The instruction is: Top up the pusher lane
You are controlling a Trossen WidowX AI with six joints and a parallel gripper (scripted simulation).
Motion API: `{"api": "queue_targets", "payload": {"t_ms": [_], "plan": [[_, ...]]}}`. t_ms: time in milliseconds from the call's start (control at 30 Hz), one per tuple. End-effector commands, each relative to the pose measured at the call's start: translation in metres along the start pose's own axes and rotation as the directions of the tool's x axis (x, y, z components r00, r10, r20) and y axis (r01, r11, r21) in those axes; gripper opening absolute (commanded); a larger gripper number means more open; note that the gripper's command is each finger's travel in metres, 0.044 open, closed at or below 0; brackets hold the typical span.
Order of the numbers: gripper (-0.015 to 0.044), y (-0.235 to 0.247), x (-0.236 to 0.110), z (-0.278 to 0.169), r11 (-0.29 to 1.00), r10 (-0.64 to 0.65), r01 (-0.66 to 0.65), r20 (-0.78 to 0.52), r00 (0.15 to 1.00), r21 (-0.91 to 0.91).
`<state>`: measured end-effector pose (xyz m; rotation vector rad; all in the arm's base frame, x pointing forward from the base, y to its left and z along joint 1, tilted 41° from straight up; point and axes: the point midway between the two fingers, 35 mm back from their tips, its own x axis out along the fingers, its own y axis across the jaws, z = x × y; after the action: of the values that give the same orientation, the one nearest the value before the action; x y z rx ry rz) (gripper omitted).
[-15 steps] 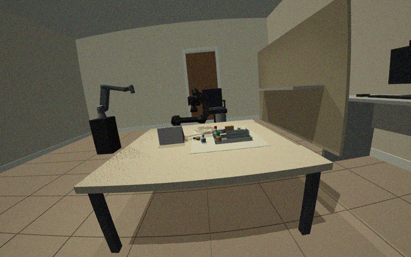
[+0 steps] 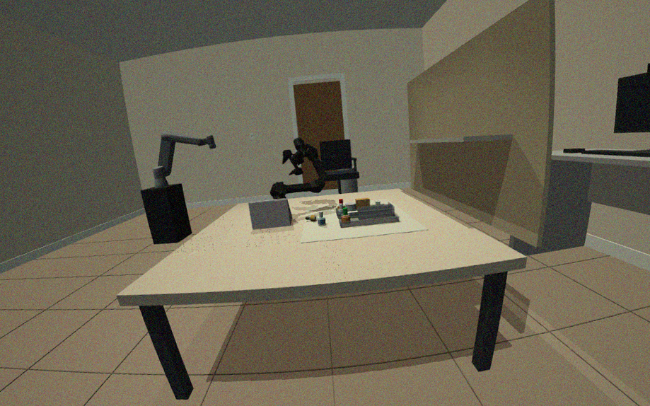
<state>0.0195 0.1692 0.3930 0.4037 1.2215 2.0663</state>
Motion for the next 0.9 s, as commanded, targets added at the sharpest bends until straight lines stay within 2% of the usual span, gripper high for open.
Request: {"api": "queue_targets", "payload": {"t_ms": [0,100,233,433,567,667,867], "plan": [[0.044,0.042,0.021,-0.058,0.962,0.034,-0.09,-0.213,0.977,-0.259],[0.044,0.066,0.025,-0.101,0.89,0.044,-0.2,-0.359,0.932,-0.41],[0.044,0.092,0.018,-0.165,0.729,0.03,-0.394,-0.549,0.835,-0.56],[0.044,0.11,-0.02,-0.257,0.386,-0.052,-0.697,-0.768,0.638,-0.605],[0.044,0.107,-0.061,-0.311,0.122,-0.143,-0.852,-0.859,0.492,-0.509],[0.044,0.097,-0.097,-0.345,-0.073,-0.227,-0.923,-0.894,0.385,-0.379],[0.044,0.056,-0.174,-0.393,-0.406,-0.42,-0.914,-0.884,0.206,-0.02]]}}
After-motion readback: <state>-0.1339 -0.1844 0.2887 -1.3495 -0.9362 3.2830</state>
